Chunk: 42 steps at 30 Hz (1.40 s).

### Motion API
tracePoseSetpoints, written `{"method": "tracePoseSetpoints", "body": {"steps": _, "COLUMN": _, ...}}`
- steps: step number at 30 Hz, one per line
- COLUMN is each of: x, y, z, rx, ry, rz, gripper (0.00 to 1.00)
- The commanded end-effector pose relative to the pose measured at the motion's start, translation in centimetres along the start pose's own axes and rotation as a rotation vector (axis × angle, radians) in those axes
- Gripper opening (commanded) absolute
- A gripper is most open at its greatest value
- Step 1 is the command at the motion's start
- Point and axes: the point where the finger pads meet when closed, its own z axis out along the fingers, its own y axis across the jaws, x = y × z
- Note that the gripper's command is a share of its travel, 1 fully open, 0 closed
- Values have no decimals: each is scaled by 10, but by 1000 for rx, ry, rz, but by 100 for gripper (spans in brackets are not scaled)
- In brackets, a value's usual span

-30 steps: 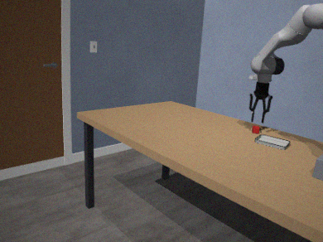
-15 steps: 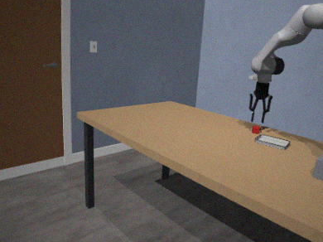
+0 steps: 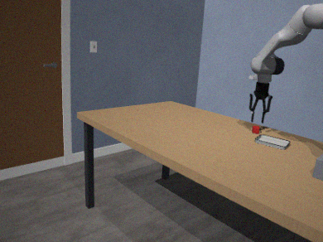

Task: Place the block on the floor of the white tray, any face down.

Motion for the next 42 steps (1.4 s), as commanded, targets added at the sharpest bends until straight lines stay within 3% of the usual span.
{"method": "tracePoseSetpoints", "body": {"steps": 1, "x": 1, "y": 0, "z": 3, "rx": 2, "ry": 3, "rz": -6, "gripper": 43}}
{"method": "tracePoseSetpoints", "body": {"steps": 18, "x": 2, "y": -1, "z": 20, "rx": 2, "ry": 3, "rz": -6, "gripper": 43}}
{"method": "tracePoseSetpoints", "body": {"steps": 42, "x": 2, "y": -1, "z": 22, "rx": 2, "ry": 3, "rz": -6, "gripper": 43}}
